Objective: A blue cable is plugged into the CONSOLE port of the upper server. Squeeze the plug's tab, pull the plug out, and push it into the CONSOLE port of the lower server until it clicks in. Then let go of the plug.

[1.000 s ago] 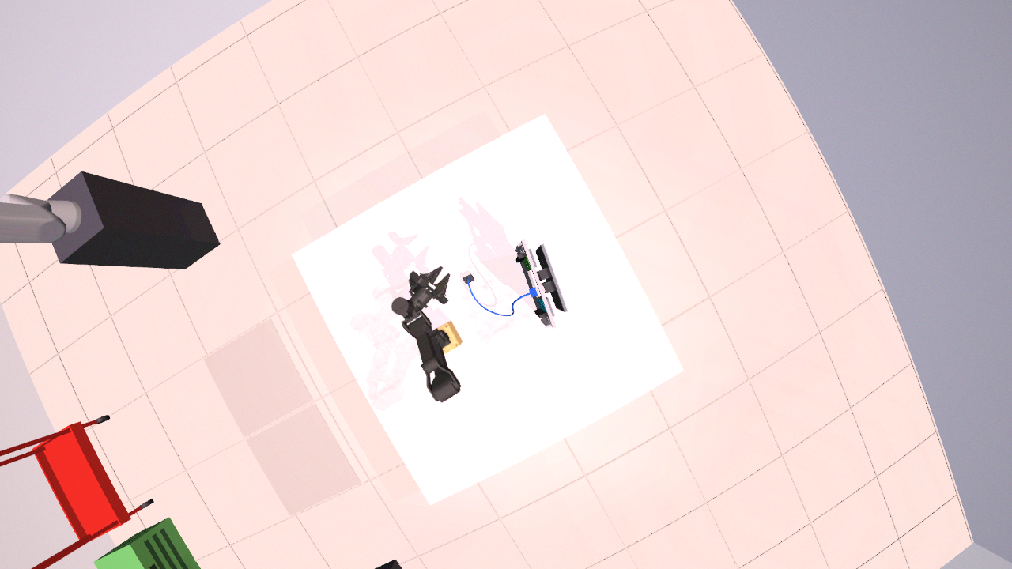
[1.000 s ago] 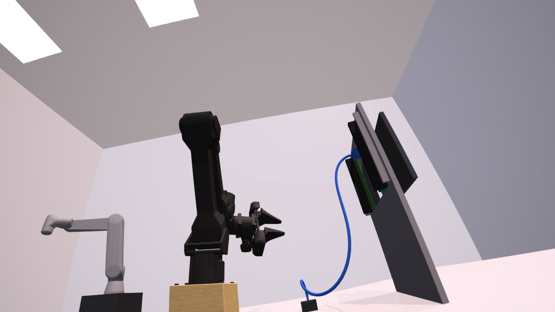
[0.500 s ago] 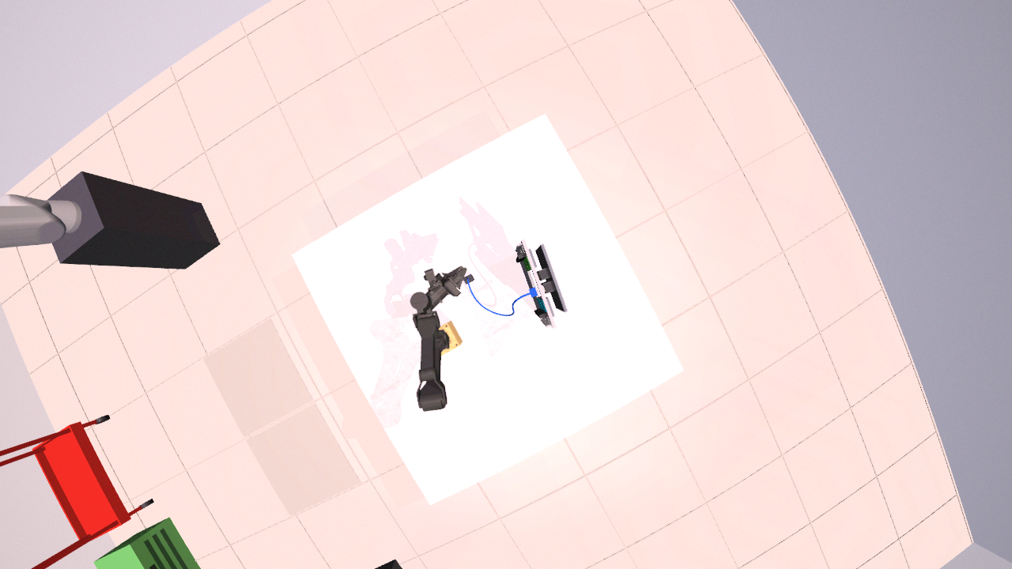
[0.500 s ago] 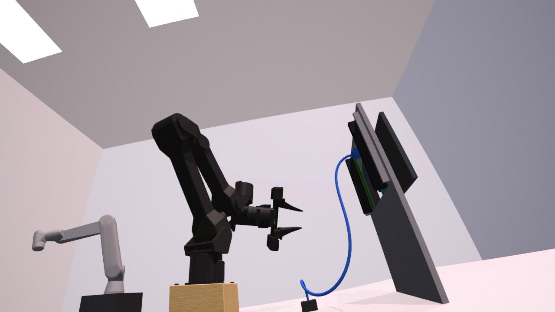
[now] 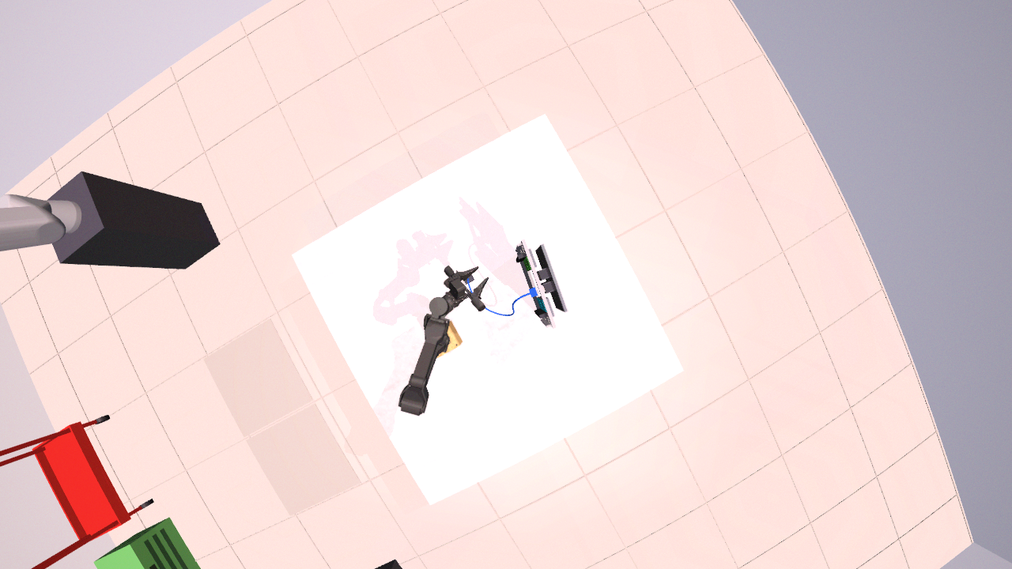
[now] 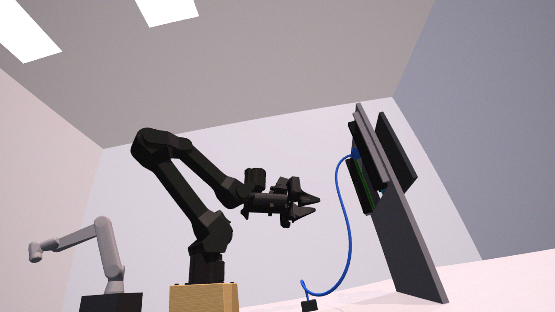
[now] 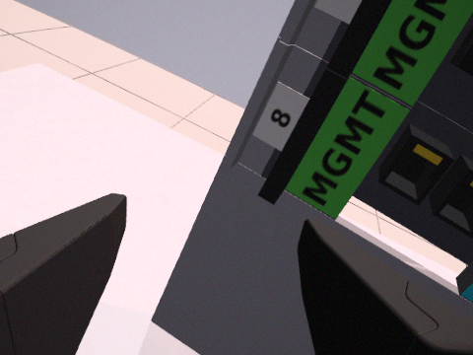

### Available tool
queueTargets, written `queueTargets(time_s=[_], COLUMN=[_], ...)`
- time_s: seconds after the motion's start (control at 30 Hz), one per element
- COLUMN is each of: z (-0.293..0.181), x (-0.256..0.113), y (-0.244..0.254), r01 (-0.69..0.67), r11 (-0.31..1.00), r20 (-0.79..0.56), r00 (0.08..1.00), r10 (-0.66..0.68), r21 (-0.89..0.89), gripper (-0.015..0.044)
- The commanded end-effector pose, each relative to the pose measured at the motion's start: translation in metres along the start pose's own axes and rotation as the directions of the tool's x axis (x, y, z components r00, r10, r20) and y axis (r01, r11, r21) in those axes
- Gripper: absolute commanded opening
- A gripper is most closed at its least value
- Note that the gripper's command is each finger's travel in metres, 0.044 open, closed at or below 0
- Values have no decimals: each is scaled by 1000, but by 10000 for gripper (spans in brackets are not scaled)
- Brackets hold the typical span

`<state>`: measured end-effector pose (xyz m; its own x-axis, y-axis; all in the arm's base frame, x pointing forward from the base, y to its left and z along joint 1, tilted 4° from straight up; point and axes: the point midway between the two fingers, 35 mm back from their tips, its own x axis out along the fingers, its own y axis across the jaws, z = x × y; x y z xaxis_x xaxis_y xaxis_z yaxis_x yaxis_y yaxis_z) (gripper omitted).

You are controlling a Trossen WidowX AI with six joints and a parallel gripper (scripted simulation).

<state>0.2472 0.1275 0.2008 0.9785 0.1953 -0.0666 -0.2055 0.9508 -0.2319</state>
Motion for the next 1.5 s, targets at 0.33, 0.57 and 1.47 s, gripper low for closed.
queueTargets(time_s=[0.33,0.57,1.47], z=[37,42,46], x=[-7,-19,36], y=[-113,-134,-158], r01=[-89,-148,-152], r11=[105,-217,-215], r20=[101,117,122], r00=[987,982,981], r10=[-123,-149,-150], r21=[991,965,965], gripper=[239,239,239])
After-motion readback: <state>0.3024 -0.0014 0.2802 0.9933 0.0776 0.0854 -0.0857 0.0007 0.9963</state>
